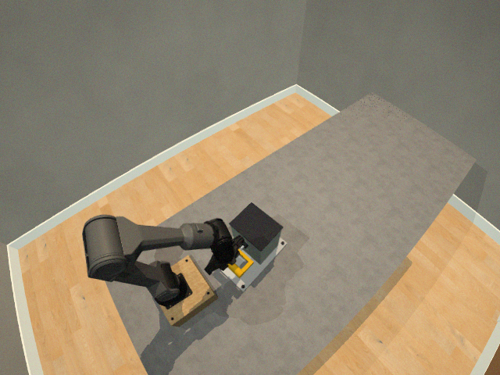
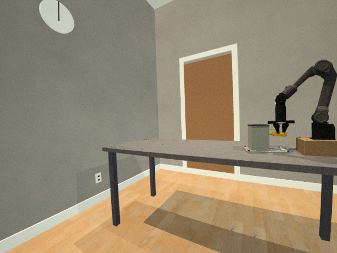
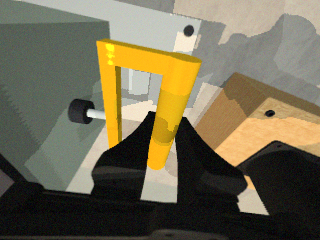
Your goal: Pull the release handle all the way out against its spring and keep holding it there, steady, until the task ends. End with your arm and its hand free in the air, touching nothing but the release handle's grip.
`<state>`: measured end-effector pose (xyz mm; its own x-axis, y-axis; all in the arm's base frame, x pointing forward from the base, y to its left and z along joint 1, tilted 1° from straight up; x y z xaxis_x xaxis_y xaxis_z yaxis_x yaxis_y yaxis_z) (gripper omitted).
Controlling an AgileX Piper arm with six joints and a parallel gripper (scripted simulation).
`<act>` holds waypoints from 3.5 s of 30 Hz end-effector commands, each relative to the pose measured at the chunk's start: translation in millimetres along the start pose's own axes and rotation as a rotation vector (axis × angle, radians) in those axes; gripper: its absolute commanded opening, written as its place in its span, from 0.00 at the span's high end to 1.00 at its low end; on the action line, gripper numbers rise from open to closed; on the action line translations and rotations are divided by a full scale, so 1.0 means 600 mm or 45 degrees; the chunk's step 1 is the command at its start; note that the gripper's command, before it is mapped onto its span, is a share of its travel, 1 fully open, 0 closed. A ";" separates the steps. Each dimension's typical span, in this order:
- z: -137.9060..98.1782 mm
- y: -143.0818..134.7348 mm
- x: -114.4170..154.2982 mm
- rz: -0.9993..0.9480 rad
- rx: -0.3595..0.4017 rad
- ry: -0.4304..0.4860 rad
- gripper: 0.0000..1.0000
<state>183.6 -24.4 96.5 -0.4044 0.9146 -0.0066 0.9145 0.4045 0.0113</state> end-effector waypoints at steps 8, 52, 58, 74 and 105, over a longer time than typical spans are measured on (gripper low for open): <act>0.001 0.000 0.000 0.000 0.001 0.002 1.00; 0.001 -0.073 0.016 -0.001 0.001 0.000 1.00; 0.001 -0.085 0.018 -0.001 0.001 0.000 1.00; 0.001 -0.096 0.021 0.000 0.001 0.000 1.00; 0.001 -0.096 0.021 0.000 0.001 0.000 1.00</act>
<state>132.7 -35.2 96.1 -0.4019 0.9156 -0.0135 0.9148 0.4021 0.0381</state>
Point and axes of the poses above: the point where the finger pads meet when closed, its own z axis out along the fingers, its own y axis across the jaws, x = y × z, the point moved 7 cm from there along -z, back along the fingers, and after that the axes turned 12 degrees about -z, right-handed, at the moved point
